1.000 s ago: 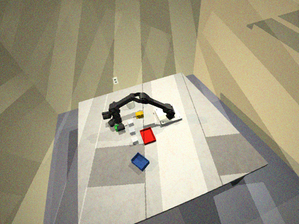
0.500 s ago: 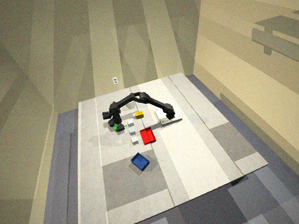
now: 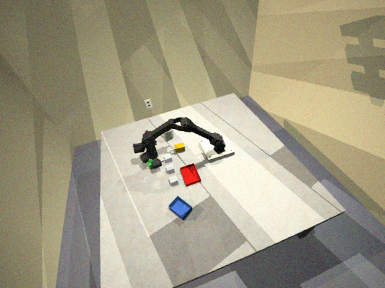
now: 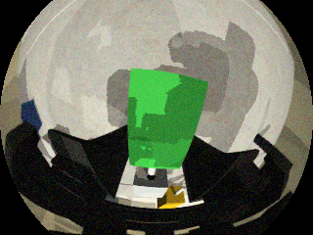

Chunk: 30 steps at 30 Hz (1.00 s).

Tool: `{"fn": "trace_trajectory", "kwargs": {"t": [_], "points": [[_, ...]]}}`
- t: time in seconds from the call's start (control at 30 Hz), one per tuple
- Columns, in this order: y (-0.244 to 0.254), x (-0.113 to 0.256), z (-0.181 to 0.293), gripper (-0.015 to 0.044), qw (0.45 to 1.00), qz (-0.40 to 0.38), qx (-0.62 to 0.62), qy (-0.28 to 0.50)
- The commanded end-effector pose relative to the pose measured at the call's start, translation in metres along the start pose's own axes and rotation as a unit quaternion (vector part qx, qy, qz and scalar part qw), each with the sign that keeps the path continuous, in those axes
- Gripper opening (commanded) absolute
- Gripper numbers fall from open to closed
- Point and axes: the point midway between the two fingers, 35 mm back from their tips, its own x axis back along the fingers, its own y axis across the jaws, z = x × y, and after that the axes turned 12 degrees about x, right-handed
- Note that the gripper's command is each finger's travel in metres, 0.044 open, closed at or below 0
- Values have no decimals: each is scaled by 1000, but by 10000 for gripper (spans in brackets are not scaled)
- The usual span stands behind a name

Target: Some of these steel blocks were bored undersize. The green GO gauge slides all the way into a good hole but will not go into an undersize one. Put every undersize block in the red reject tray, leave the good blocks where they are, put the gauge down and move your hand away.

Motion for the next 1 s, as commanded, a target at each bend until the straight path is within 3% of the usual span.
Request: {"fn": "trace_trajectory", "kwargs": {"t": [0.0,0.97], "points": [[0,7,-1,0,1000,3,0,-9],[0,6,3,0,1000,3,0,-10]]}}
